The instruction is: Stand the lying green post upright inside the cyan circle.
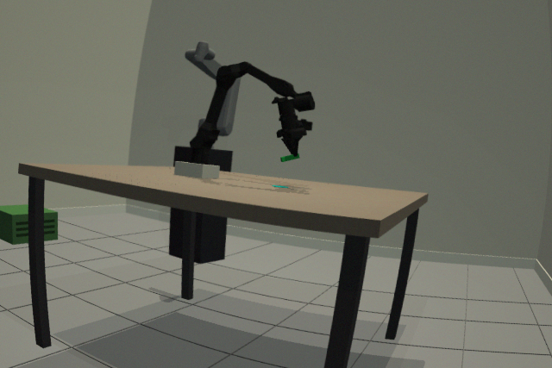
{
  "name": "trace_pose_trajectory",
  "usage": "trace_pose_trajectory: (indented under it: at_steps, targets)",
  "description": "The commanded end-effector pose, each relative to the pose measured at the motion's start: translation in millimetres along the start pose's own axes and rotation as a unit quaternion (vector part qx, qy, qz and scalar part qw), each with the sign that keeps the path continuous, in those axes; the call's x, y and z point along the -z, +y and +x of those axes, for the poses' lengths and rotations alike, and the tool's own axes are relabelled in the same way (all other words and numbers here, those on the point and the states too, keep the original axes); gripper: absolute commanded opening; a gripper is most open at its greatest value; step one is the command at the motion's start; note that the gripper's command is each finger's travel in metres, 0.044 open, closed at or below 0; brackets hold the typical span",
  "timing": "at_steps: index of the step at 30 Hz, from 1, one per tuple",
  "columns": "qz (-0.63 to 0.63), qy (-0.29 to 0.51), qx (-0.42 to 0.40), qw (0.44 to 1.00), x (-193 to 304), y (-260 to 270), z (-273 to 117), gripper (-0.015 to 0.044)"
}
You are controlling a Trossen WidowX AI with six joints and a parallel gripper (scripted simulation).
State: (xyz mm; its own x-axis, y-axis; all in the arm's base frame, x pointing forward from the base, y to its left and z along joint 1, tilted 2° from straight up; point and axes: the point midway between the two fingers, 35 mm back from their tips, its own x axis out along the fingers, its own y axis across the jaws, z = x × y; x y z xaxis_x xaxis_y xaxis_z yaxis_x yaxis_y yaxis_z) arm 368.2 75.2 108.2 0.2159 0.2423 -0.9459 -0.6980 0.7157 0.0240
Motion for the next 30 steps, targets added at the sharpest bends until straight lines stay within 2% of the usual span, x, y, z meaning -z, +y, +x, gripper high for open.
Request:
trace_pose_trajectory:
  at_steps: [1, 30]
  targets:
    - [0.008, -0.015, -0.002, 1.000, -1, -1, 3, 0.0022]
    - [0.043, -0.117, -0.005, 0.992, -10, -17, 18, 0.0022]
